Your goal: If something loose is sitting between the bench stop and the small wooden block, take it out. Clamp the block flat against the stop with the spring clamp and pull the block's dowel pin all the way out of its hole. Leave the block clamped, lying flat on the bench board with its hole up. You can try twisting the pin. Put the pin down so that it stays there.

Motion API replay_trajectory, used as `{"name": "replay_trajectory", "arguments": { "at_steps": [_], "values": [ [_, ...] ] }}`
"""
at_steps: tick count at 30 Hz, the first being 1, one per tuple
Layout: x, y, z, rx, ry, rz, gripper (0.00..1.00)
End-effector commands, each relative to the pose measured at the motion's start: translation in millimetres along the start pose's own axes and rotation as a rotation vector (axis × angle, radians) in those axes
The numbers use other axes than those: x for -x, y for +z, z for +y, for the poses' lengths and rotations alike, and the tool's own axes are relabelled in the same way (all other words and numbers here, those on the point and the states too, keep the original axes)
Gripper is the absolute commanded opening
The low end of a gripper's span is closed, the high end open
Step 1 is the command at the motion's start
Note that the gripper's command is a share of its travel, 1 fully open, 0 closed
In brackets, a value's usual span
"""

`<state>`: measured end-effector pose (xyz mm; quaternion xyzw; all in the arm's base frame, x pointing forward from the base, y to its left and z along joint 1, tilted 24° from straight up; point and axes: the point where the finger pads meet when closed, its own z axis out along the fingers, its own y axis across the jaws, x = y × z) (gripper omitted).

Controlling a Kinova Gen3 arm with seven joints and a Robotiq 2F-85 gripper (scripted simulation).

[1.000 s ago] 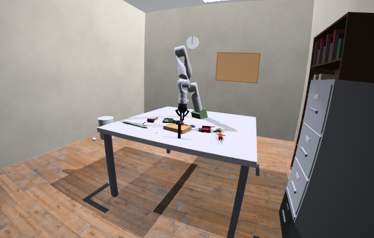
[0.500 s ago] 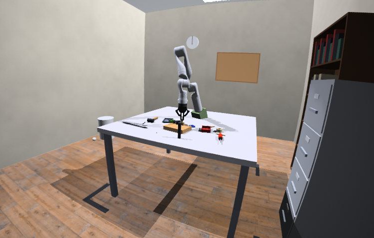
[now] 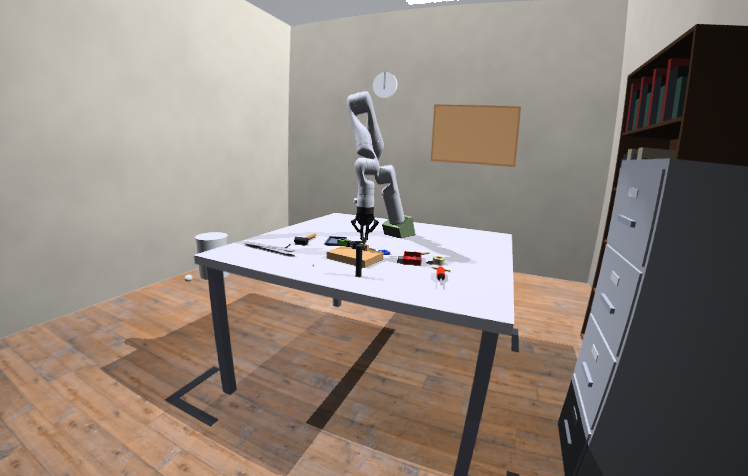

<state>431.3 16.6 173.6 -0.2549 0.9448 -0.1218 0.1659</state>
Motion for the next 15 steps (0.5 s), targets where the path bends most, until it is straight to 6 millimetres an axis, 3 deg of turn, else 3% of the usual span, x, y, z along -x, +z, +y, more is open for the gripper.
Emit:
{"name": "replay_trajectory", "arguments": {
  "at_steps": [1,15],
  "values": [
    [0.9,-1.0,0.3,0.001,0.003,-0.002,0.1],
    [0.9,-1.2,0.3,0.001,0.119,-0.002,0.1]
  ]
}}
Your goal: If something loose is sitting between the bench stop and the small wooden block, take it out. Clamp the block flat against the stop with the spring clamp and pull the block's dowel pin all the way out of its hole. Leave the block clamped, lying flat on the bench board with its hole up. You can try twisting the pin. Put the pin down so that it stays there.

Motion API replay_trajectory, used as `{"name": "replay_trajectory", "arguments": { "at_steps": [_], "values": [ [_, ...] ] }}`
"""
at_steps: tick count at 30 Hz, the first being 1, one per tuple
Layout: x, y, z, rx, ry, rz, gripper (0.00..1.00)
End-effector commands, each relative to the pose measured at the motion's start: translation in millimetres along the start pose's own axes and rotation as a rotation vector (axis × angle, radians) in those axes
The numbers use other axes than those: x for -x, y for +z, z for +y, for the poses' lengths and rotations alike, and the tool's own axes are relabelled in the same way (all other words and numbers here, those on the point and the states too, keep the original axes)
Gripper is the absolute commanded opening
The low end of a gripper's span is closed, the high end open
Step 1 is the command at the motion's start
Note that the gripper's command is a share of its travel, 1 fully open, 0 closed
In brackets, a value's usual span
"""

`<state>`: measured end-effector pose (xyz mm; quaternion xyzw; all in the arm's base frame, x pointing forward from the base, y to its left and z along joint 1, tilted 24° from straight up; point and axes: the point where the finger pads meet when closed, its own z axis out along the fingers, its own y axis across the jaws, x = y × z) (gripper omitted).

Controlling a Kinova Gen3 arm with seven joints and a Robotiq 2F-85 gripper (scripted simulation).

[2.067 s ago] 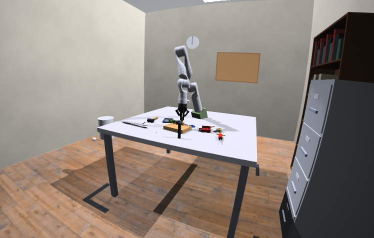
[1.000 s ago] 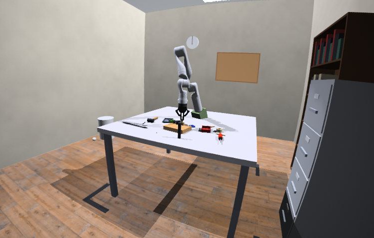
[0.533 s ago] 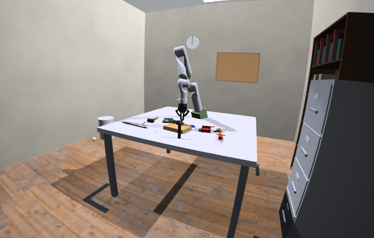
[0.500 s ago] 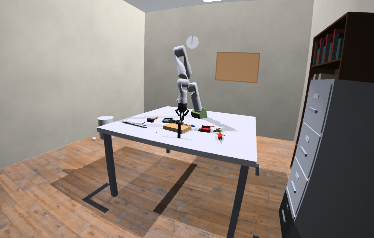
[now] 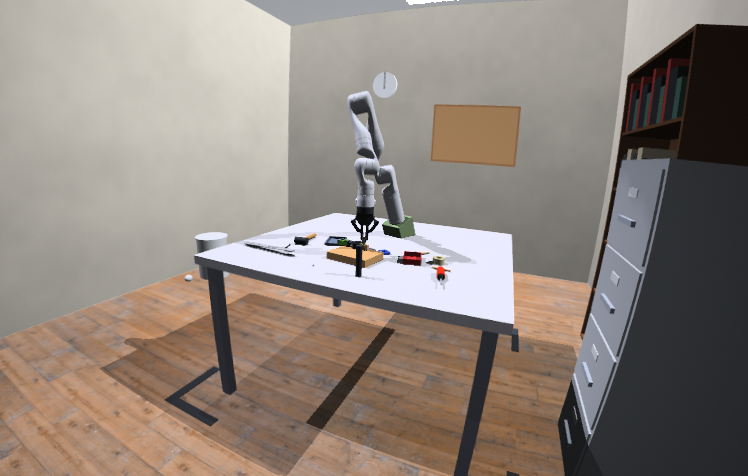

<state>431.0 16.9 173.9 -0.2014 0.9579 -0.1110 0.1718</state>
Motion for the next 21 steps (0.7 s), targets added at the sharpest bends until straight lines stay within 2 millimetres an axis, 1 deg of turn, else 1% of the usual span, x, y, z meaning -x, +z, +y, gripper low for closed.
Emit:
{"name": "replay_trajectory", "arguments": {
  "at_steps": [1,21],
  "values": [
    [0.9,-0.9,0.1,-0.001,0.016,-0.003,0.1],
    [0.9,-1.1,0.1,-0.001,0.19,-0.003,0.1]
  ]
}}
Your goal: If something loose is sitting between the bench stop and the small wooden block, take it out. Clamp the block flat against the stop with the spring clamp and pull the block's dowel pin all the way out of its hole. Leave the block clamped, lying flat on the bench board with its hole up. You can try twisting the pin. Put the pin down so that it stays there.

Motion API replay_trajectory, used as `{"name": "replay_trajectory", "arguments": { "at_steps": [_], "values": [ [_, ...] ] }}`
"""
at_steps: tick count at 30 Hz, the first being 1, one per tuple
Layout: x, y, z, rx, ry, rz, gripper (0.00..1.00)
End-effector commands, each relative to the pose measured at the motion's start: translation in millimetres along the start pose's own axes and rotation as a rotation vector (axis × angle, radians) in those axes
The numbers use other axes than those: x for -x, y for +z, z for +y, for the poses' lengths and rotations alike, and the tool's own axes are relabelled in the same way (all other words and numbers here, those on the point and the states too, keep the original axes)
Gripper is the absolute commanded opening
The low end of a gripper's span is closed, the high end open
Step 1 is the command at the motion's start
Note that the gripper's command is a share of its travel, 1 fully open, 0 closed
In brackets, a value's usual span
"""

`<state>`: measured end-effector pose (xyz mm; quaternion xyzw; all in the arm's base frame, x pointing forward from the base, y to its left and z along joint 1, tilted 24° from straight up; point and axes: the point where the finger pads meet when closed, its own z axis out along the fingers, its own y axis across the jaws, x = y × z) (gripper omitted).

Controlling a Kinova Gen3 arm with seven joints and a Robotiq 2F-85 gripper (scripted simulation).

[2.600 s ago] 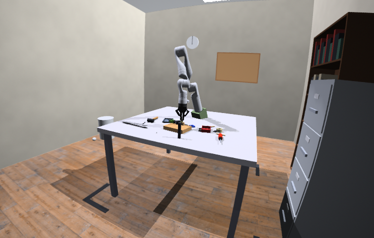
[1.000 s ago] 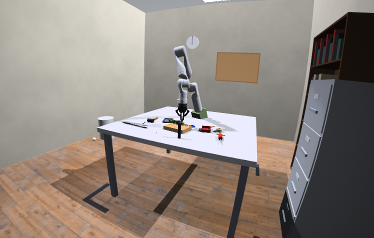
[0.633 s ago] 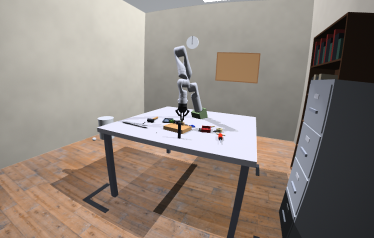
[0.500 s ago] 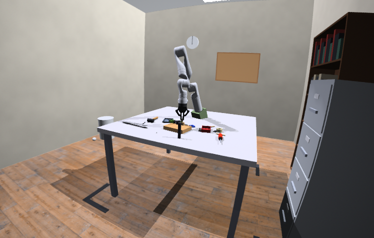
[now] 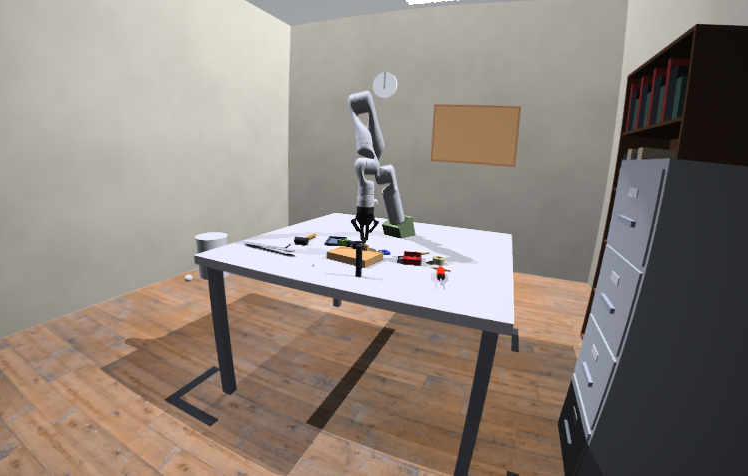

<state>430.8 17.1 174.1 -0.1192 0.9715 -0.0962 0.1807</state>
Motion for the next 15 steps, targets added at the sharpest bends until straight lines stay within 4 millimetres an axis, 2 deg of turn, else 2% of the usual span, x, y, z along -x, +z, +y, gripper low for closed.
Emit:
{"name": "replay_trajectory", "arguments": {
  "at_steps": [1,15],
  "values": [
    [0.9,-0.8,0.1,0.0,0.03,-0.003,0.1],
    [0.9,-0.9,0.1,0.0,0.146,-0.003,0.1]
  ]
}}
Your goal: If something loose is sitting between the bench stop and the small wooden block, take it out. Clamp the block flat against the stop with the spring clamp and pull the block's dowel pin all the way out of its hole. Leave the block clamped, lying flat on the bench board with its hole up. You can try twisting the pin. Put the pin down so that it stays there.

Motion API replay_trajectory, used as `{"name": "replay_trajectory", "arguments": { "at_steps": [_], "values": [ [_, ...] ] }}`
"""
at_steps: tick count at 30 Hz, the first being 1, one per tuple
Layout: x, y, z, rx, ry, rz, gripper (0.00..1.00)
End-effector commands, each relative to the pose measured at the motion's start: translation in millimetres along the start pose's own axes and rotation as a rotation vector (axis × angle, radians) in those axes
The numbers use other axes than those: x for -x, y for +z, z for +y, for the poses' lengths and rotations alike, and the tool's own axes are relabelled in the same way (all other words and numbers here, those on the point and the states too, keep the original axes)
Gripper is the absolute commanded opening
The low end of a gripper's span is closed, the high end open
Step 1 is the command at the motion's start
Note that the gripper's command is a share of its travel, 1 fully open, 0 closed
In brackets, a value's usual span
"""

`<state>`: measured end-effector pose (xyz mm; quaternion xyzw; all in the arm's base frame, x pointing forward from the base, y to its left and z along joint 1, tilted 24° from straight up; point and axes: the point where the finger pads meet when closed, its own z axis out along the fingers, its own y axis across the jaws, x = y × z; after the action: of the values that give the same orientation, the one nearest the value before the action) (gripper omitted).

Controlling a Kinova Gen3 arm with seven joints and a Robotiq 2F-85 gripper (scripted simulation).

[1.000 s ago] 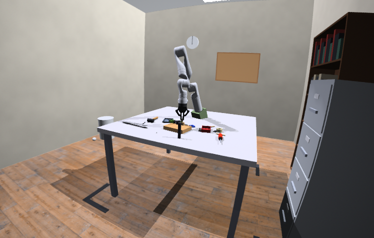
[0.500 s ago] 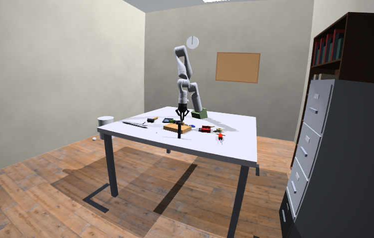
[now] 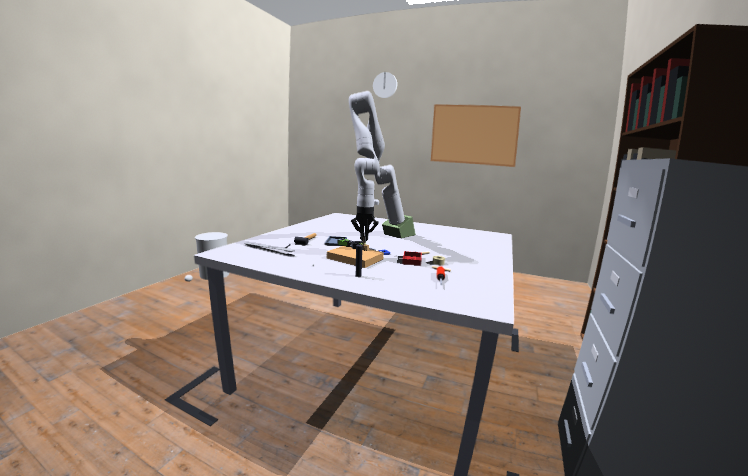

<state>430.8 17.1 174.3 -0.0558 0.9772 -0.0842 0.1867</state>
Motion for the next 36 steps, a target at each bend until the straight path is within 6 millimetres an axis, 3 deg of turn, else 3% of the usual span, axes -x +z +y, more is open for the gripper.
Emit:
{"name": "replay_trajectory", "arguments": {
  "at_steps": [1,36],
  "values": [
    [0.8,-0.7,0.2,0.0,0.026,-0.003,0.1],
    [0.8,-1.0,0.2,0.0,0.327,-0.003,0.1]
  ]
}}
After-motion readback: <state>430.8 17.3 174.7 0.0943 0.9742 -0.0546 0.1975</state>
